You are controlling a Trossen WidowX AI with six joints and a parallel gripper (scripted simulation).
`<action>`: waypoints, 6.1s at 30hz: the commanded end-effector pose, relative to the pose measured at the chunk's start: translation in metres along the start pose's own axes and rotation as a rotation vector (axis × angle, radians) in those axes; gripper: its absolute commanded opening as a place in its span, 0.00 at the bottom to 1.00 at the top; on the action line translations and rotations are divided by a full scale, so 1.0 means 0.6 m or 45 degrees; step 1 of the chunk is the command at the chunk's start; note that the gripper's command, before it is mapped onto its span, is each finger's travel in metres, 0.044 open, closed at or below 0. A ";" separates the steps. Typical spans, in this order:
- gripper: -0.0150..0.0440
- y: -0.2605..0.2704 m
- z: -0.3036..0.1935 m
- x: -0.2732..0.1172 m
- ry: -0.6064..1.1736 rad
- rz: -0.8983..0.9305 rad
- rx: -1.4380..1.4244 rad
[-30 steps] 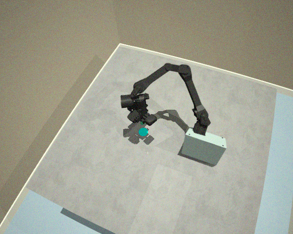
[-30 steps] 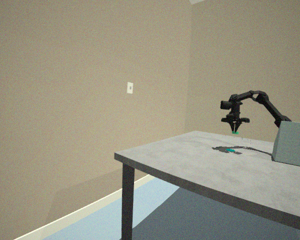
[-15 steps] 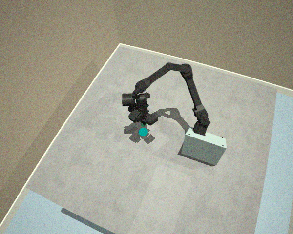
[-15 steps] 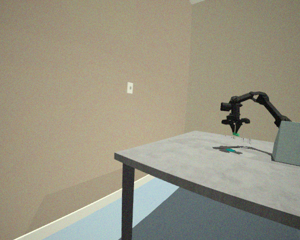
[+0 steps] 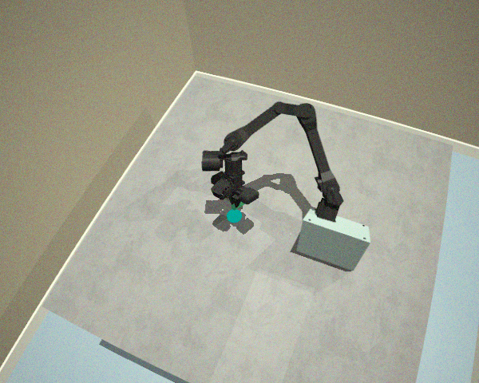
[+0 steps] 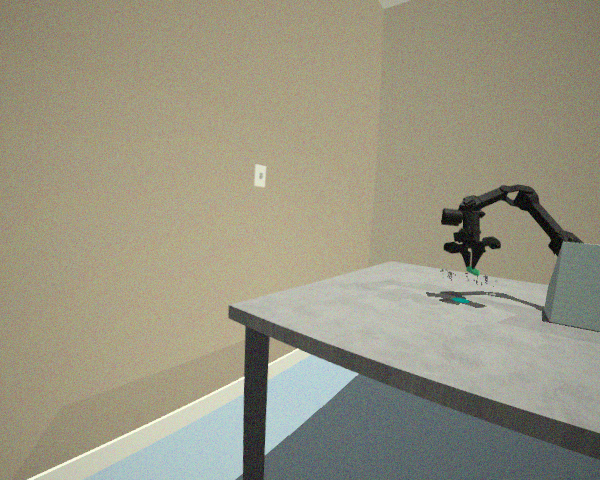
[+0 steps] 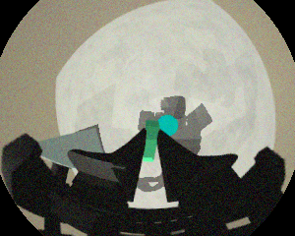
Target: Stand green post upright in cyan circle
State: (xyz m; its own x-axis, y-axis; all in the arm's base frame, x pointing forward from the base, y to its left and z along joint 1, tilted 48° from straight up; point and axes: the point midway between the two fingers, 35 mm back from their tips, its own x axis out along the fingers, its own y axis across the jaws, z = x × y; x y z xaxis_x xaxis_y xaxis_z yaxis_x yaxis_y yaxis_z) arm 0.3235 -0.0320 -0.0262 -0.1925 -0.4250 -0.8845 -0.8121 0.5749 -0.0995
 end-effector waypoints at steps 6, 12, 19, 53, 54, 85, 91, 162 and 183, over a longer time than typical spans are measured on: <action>0.29 0.003 -0.002 0.006 -0.079 0.046 -0.006; 0.29 0.005 -0.003 0.010 -0.131 0.070 -0.009; 0.29 0.006 -0.003 0.013 -0.193 0.094 -0.014; 0.29 0.006 -0.003 0.019 -0.507 0.162 -0.042; 0.29 0.006 -0.003 0.019 -0.517 0.162 -0.043; 0.29 0.001 -0.007 0.012 -0.813 0.143 -0.080; 0.29 0.000 -0.008 0.009 -0.870 0.130 -0.089; 0.29 -0.018 -0.047 -0.042 -1.483 -0.219 -0.219; 0.29 -0.019 -0.051 -0.044 -1.509 -0.246 -0.227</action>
State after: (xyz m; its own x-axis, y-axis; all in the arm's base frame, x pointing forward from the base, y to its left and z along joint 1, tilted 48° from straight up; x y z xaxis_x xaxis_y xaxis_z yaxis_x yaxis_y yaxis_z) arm 0.3208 -0.0481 0.0122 0.4856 0.4611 -0.7426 -0.8540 0.4318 -0.2903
